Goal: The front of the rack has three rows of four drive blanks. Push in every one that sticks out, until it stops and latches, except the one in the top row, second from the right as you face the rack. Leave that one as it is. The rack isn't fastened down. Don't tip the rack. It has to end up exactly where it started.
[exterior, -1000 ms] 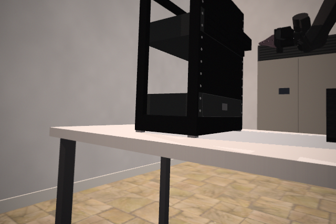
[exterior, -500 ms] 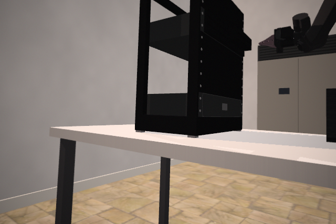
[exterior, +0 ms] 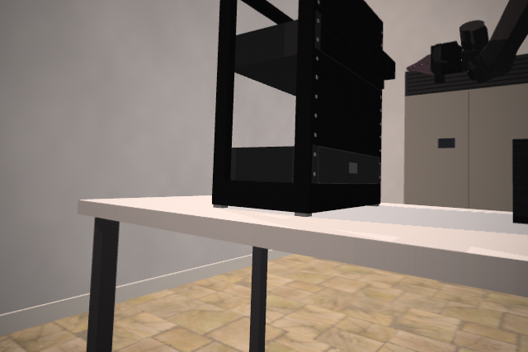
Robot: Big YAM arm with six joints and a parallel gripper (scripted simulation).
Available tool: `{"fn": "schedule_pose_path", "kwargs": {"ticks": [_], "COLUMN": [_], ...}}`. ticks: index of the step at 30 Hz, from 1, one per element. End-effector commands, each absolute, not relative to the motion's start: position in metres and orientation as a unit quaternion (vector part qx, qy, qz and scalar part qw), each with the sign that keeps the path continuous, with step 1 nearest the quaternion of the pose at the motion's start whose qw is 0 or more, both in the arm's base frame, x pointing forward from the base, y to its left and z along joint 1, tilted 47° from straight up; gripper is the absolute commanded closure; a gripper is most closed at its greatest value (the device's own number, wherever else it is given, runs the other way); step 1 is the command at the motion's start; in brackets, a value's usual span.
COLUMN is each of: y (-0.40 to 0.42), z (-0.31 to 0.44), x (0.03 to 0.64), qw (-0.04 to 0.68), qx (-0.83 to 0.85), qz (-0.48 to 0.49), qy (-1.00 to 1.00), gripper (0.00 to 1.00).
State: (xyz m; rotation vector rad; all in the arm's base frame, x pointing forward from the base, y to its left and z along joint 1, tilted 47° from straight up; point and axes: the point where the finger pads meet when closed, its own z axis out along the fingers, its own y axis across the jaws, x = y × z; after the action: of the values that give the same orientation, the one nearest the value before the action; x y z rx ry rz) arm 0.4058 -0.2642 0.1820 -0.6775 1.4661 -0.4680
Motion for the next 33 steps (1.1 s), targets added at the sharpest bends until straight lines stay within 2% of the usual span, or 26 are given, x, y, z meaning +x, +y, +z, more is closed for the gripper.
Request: {"fn": "schedule_pose_path", "kwargs": {"ticks": [1, 10, 12, 27, 33], "y": [-0.279, -0.27, -0.25, -0.196, -0.192], "z": [0.208, 0.225, 0.208, 0.268, 0.268], "x": [0.428, 0.423, 0.408, 0.383, 0.382], "qw": [0.676, 0.677, 0.671, 0.671, 0.668], "qx": [-0.313, -0.313, -0.302, -0.303, -0.299], "qz": [-0.225, -0.226, -0.206, -0.207, -0.2], "qy": [0.628, 0.627, 0.644, 0.644, 0.651], "gripper": [1.0, 1.0, 1.0, 1.0, 1.0]}}
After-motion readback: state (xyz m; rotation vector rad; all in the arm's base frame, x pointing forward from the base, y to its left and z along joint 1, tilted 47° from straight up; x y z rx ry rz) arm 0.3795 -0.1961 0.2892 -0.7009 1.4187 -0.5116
